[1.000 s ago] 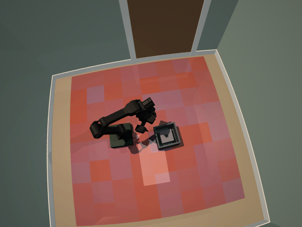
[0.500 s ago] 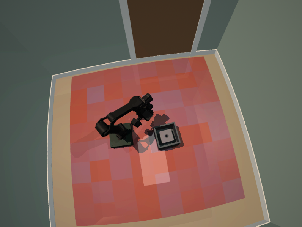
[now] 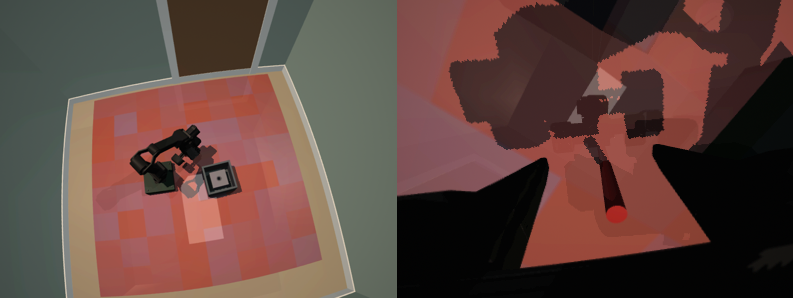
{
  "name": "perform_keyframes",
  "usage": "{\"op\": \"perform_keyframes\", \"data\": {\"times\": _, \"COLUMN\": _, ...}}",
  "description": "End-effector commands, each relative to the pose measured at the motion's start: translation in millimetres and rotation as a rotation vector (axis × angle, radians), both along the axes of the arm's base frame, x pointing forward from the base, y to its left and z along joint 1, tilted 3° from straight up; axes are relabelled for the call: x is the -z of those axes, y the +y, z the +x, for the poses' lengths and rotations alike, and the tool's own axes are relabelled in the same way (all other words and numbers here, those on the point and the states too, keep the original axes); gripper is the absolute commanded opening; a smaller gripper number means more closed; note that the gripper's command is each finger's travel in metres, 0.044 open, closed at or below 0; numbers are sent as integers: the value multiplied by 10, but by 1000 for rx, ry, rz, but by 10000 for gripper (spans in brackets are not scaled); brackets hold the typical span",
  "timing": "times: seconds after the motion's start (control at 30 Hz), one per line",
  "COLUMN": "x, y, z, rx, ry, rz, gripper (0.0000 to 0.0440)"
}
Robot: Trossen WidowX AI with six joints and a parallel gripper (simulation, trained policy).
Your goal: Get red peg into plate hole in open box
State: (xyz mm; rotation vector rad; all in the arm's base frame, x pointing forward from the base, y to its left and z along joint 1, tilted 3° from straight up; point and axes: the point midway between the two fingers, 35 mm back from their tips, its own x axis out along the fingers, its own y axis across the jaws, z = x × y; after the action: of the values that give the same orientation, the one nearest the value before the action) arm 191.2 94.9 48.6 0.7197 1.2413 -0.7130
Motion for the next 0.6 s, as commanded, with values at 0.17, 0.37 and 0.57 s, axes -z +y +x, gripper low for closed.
{"op": "perform_keyframes", "data": {"times": 0.17, "x": 262, "y": 53, "z": -88, "rx": 62, "ry": 33, "rz": 45, "gripper": 331}}
{"op": "perform_keyframes", "data": {"times": 0.37, "x": 264, "y": 75, "z": -121, "rx": 70, "ry": 73, "rz": 78, "gripper": 174}}
{"op": "perform_keyframes", "data": {"times": 0.57, "x": 249, "y": 91, "z": -121, "rx": 66, "ry": 108, "rz": 113, "gripper": 16}}
